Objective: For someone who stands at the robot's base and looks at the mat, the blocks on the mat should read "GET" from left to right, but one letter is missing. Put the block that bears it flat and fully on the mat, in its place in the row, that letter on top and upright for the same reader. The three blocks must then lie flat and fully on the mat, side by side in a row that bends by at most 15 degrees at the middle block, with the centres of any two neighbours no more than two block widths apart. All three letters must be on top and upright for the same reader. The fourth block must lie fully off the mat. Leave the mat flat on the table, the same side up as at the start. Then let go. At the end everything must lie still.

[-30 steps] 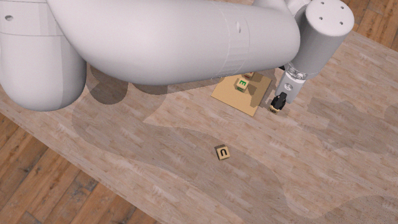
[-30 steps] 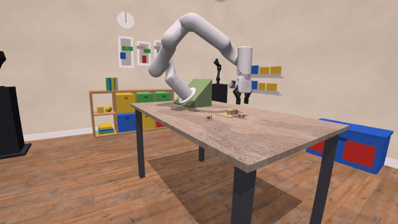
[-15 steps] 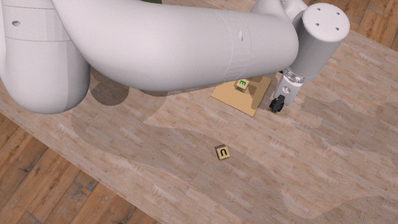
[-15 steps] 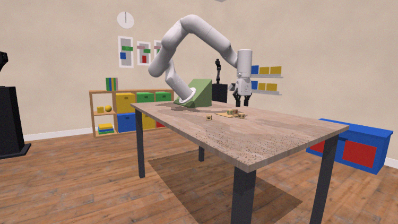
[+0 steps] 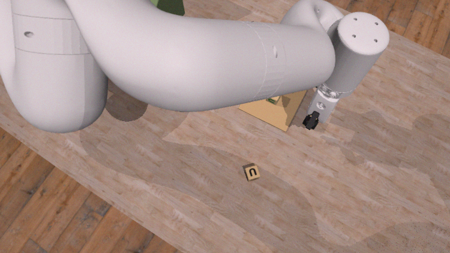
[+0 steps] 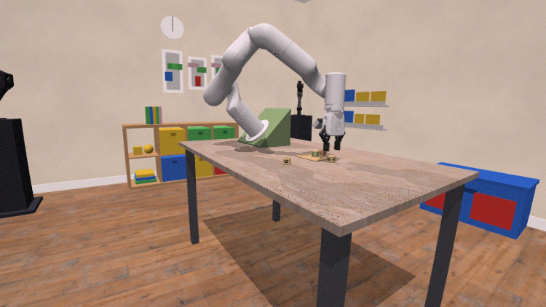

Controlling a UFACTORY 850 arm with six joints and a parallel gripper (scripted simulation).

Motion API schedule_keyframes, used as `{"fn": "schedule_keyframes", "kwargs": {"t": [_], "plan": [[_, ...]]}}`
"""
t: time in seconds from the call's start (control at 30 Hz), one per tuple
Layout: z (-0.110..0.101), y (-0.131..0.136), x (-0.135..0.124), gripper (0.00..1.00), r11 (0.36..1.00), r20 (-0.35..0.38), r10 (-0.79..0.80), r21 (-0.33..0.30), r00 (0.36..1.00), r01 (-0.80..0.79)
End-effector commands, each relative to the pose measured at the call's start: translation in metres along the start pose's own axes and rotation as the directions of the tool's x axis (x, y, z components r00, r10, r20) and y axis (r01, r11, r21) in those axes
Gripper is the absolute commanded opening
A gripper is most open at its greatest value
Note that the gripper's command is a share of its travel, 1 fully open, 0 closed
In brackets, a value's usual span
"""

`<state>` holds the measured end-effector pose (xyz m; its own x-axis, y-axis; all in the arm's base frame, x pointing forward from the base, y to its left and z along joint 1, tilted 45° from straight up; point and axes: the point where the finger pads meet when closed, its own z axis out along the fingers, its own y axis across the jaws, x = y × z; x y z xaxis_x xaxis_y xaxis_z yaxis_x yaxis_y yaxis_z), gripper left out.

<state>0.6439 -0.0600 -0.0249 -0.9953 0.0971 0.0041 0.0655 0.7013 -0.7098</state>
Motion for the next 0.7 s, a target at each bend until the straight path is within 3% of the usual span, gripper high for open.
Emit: {"fn": "schedule_keyframes", "kwargs": {"t": [0.0, 0.67], "plan": [[0.0048, 0.0, -0.0007, 0.69, 1.0, 0.002, 0.001, -0.001, 1.0, -0.001], [0.0121, 0.0001, -0.0006, 0.69, 1.0, 0.002, 0.001, -0.001, 1.0, -0.001]]}}
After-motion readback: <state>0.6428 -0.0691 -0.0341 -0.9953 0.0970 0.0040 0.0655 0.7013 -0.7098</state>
